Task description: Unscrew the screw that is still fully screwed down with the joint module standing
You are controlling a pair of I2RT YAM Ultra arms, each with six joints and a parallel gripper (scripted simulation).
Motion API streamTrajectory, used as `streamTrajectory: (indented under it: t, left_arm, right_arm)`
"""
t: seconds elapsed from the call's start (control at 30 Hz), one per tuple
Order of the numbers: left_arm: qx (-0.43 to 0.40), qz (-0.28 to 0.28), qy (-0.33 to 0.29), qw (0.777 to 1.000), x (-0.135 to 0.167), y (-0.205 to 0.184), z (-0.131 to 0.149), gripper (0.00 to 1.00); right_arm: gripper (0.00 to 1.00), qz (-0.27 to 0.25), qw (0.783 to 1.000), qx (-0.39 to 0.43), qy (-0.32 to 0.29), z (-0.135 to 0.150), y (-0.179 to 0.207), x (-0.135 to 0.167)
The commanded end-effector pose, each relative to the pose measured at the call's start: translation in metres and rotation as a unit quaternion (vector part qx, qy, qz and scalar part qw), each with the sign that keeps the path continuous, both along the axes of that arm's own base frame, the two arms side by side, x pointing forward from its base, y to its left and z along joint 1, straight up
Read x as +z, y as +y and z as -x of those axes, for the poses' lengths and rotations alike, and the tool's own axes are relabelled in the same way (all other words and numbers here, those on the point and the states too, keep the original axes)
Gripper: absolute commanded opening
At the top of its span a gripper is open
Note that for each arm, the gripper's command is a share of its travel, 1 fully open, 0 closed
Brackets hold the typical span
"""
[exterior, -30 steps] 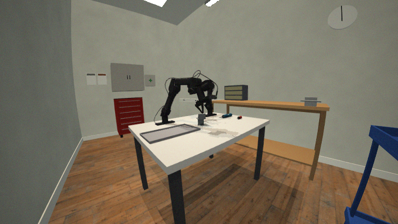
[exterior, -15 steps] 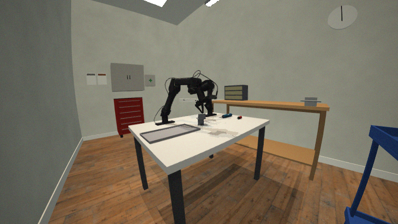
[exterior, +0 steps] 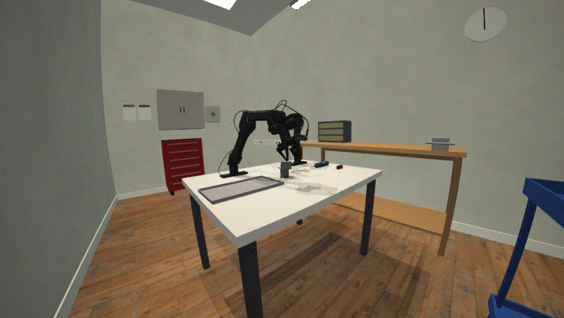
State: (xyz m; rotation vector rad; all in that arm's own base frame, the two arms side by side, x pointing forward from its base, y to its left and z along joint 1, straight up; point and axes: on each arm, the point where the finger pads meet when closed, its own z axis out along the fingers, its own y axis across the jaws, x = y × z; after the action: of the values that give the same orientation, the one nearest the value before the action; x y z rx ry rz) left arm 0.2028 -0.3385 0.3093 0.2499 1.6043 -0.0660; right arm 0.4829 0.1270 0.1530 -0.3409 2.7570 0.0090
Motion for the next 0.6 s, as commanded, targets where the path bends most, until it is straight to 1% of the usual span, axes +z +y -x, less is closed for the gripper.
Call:
streamTrajectory:
  t: [0.0,0.07,0.17,0.33,0.37,0.53,0.57]
  left_arm:
    - [0.005,0.013,0.018,1.0,0.001,0.01,-0.019,0.65]
    - [0.012,0.011,0.026,1.0,-0.004,0.015,-0.03,0.65]
    - [0.022,-0.004,0.04,0.999,-0.021,0.014,-0.049,0.65]
    - [0.021,0.004,0.038,0.999,-0.015,0.017,-0.048,0.65]
    - [0.026,0.009,0.042,0.999,-0.015,0.025,-0.053,0.65]
    - [0.048,0.004,0.074,0.996,-0.038,0.046,-0.076,0.65]
    - [0.052,0.01,0.078,0.996,-0.036,0.048,-0.082,0.65]
  right_arm:
    - [1.0,-0.003,1.0,0.0,-0.01,-0.001,0.0,0.008]
    - [1.0,-0.003,1.0,0.0,-0.01,-0.001,0.0,0.008]
    - [1.0,-0.003,1.0,0.0,-0.01,-0.001,0.0,0.008]
    - [1.0,-0.003,1.0,0.0,-0.01,-0.001,0.0,0.008]
    - [1.0,-0.003,1.0,0.0,-0.01,-0.001,0.0,0.008]
    - [1.0,-0.003,1.0,0.0,-0.01,-0.001,0.0,0.008]
    - [1.0,-0.003,1.0,0.0,-0.01,-0.001,0.0,0.008]
